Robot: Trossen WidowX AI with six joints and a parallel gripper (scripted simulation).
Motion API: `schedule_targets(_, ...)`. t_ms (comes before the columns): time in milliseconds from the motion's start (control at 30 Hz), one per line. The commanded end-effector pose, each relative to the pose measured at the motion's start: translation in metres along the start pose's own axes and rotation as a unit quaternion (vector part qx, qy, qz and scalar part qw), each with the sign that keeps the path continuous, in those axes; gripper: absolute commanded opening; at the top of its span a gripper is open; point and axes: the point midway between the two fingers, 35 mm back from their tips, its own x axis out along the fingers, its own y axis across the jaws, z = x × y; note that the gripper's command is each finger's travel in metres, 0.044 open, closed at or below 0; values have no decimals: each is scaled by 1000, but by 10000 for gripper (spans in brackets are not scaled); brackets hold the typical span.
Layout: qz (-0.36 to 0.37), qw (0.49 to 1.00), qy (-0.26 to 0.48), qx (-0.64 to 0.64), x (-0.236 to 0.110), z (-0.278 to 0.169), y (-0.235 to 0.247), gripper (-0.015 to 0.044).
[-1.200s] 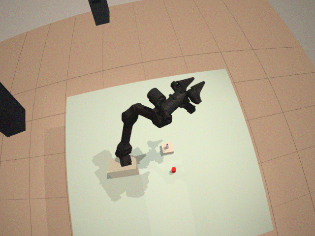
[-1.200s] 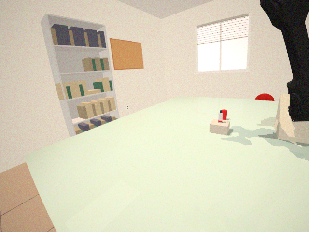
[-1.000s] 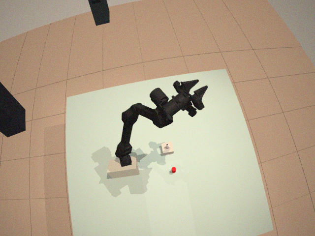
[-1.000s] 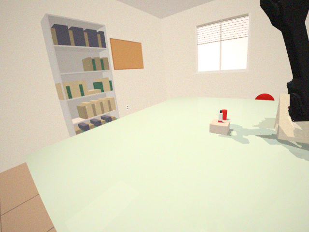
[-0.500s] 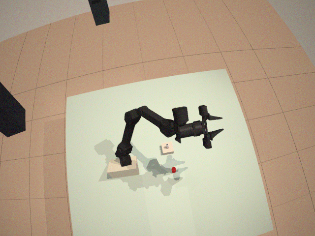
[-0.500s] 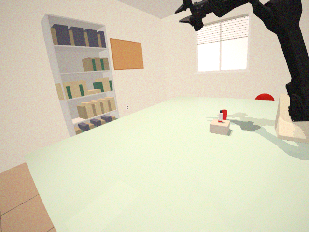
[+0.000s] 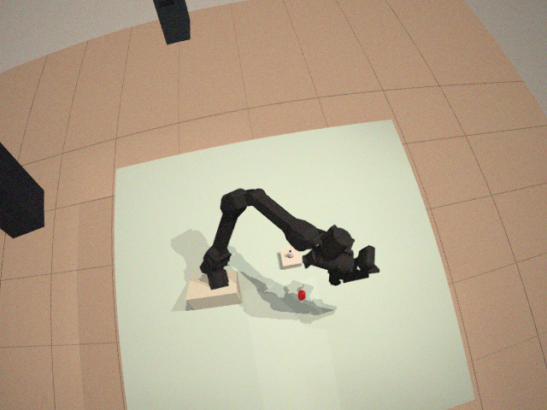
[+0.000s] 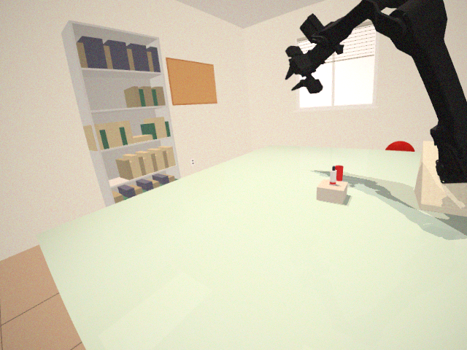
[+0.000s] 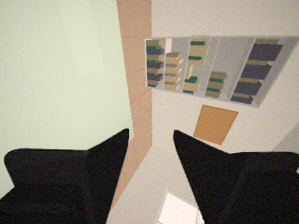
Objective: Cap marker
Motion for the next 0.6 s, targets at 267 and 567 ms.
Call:
schedule_targets(267,275,872,145,377,-11,-10,183,234)
schedule_targets(567,411,681,279,537,-62,20,272,234)
